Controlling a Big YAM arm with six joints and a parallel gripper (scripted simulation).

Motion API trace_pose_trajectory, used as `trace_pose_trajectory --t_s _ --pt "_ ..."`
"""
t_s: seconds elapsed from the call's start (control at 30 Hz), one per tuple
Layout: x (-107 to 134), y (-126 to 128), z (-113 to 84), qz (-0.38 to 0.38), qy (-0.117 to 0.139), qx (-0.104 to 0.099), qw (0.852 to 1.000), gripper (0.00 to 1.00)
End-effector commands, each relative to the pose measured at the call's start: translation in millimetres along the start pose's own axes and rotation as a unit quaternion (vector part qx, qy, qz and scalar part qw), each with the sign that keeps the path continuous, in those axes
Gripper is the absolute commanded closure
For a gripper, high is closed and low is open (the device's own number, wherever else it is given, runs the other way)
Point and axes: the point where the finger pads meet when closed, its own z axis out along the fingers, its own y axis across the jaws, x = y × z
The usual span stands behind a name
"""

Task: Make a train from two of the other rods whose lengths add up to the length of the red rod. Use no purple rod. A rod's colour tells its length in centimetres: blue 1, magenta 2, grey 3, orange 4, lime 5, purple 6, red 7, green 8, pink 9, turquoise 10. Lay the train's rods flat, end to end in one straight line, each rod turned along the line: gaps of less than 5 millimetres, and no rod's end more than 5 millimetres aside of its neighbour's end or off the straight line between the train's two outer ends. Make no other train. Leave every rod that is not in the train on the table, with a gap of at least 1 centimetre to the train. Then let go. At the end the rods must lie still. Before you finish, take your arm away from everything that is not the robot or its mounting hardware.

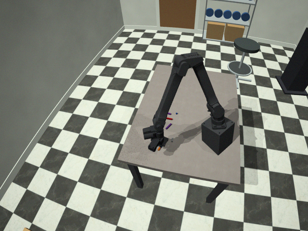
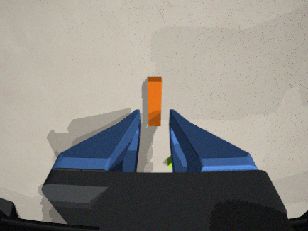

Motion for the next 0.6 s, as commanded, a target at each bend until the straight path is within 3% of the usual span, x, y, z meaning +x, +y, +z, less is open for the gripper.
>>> trace_pose_trajectory --t_s 0.0,0.23,0.57 --pt "-2 -9 -5.7 0.001 -0.010 0.009 1.000 0.77" --pt "2 -4 4.8 0.000 -0.002 -0.001 1.000 0.77" --pt "-4 -12 12.6 0.002 -0.009 0.008 1.000 0.77"
